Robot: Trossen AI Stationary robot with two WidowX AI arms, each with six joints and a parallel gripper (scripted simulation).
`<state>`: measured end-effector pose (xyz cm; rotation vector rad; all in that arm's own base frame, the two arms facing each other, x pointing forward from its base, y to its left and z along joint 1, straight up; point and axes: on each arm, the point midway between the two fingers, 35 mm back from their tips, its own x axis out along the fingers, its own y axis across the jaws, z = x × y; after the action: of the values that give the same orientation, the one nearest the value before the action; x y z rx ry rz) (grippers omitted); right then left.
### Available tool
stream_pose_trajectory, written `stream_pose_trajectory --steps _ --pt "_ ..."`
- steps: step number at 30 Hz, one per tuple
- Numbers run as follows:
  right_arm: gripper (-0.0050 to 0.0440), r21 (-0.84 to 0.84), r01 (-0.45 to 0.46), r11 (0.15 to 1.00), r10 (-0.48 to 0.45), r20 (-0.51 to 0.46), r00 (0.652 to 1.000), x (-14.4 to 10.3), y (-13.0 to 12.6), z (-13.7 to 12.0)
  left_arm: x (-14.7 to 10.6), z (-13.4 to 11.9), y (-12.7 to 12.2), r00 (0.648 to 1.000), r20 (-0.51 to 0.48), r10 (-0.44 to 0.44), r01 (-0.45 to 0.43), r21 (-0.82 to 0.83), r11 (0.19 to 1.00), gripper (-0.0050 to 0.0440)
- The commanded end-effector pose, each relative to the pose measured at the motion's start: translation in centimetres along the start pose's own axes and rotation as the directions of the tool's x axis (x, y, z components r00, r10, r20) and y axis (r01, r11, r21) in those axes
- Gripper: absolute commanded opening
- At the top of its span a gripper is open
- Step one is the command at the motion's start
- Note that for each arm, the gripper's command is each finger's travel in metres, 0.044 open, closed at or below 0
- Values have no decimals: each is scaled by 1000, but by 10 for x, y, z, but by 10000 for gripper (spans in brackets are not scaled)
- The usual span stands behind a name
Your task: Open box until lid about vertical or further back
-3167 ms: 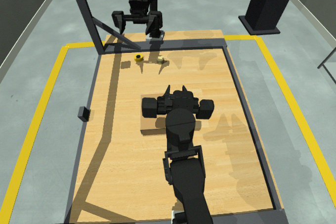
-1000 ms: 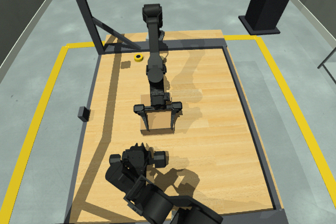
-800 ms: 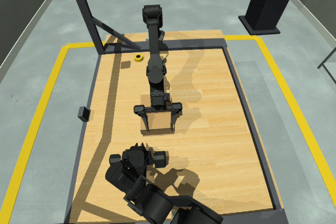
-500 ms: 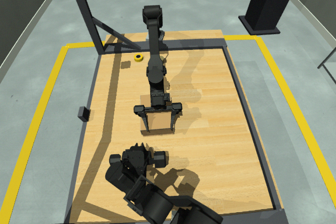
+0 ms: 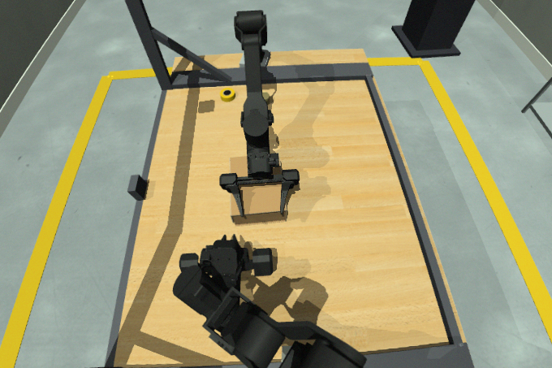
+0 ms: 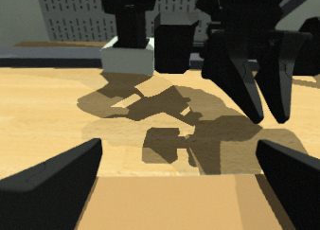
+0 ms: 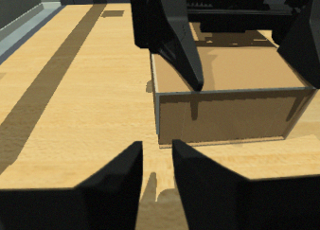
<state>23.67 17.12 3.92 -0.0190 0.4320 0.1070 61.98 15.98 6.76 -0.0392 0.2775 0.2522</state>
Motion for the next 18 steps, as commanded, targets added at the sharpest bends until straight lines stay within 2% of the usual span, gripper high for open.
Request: stream_pose_trajectory --steps 1,18 --pt "80 7 0 1000 0 5 1000 0 1 1 5 -33 1 998 -57 2 -2 3 1000 440" --pt "80 7 0 1000 0 5 1000 0 1 1 7 -39 1 998 -56 2 -2 3 1000 440"
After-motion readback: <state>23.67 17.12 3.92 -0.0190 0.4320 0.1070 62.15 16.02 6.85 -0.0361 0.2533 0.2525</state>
